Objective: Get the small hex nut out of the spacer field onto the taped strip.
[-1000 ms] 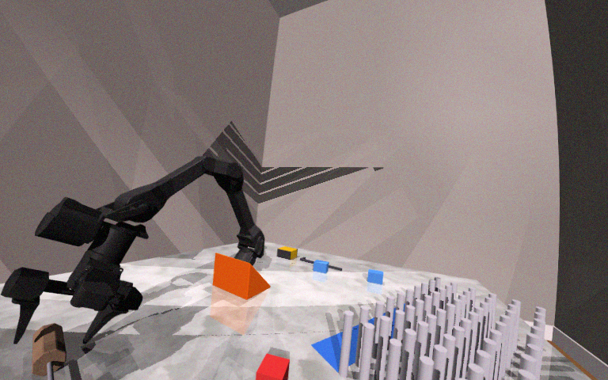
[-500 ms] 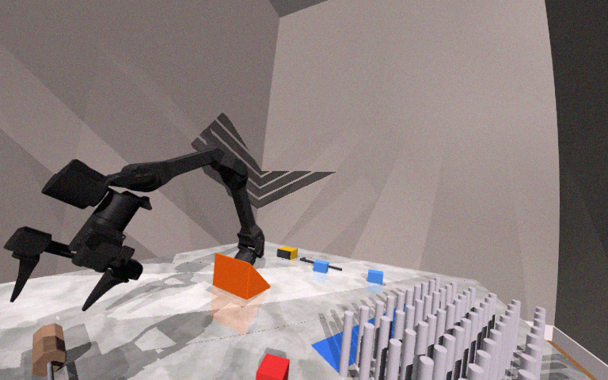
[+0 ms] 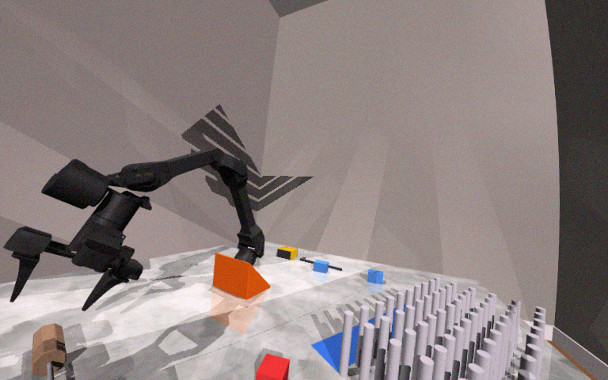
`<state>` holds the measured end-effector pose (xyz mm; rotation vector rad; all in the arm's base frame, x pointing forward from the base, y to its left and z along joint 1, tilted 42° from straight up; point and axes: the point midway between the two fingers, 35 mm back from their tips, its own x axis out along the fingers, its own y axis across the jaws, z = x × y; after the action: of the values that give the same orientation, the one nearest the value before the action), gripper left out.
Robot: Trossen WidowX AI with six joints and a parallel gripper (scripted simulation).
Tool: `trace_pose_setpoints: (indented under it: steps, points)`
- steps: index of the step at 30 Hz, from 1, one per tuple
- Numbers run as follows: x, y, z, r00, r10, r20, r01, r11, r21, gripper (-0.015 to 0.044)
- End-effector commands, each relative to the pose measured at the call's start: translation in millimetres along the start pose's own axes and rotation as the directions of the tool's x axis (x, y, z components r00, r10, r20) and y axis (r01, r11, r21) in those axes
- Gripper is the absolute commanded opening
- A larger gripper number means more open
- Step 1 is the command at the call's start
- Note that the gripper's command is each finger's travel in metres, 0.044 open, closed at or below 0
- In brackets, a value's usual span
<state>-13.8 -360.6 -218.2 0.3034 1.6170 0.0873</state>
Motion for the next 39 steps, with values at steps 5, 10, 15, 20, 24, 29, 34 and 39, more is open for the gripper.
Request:
trace_pose_setpoints:
  steps: [5, 10, 15, 20, 24, 29, 34, 39]
  points:
    - [3, 0, -4, 0.994, 0.053, 0.092, -0.053, 0.999, -0.002, 0.0440]
    - [5, -4, -16, 0.909, 0.148, 0.390, -0.160, 0.987, -0.003, 0.0440]
    - [4, -4, -17, 0.904, 0.150, 0.400, -0.163, 0.987, -0.003, 0.0440]
    - [4, -4, -17, 0.904, 0.150, 0.400, -0.163, 0.987, -0.003, 0.0361]
    - [4, -4, -17, 0.904, 0.150, 0.400, -0.163, 0.987, -0.003, 0.0280]
    - [4, -4, -17, 0.904, 0.150, 0.400, -0.163, 0.987, -0.003, 0.0280]
    - [5, -4, -17, 0.904, 0.150, 0.400, -0.163, 0.987, -0.003, 0.0280]
    - [13, -1, -17, 0.904, 0.150, 0.400, -0.163, 0.987, -0.003, 0.0280]
